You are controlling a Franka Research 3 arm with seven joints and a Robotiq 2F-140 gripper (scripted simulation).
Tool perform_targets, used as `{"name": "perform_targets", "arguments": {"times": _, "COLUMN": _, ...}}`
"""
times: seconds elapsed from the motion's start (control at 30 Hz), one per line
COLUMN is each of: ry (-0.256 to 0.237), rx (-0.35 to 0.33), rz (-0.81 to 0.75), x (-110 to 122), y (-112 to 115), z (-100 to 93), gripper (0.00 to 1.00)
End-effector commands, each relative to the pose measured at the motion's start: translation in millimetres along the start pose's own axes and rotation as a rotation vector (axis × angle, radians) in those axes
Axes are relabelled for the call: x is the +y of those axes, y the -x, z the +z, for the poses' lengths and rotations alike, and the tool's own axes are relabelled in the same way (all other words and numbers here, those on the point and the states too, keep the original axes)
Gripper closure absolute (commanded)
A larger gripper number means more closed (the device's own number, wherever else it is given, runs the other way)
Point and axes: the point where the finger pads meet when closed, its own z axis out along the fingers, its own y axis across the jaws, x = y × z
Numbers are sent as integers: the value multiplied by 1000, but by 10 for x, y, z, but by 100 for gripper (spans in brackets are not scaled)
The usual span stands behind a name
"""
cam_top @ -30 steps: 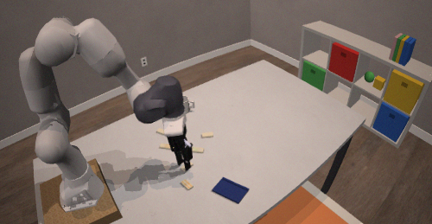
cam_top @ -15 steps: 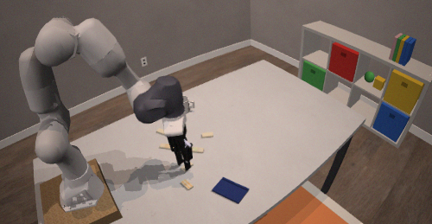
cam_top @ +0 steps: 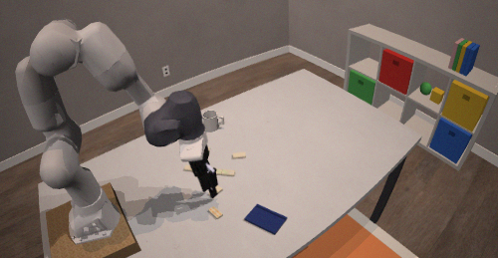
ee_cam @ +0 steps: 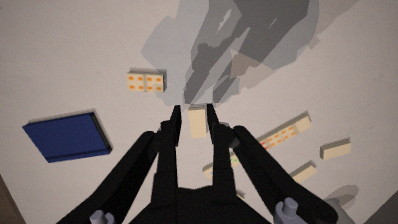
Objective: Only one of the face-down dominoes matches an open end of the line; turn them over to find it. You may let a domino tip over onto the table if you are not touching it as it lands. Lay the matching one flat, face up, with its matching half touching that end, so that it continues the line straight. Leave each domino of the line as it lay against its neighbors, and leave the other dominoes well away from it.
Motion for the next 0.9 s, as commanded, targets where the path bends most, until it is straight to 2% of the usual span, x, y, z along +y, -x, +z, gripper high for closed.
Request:
{"name": "perform_targets", "arguments": {"times": 0.0, "ry": -12, "rx": -71, "rz": -27, "x": -52, "y": 98, "z": -65, "gripper": 67}}
{"name": "perform_targets", "arguments": {"times": 0.53, "ry": 14, "rx": -81, "rz": -31, "x": -44, "y": 98, "z": -27, "gripper": 67}}
{"name": "perform_targets", "arguments": {"times": 0.87, "ry": 15, "rx": -82, "rz": -32, "x": 13, "y": 104, "z": 194, "gripper": 67}}
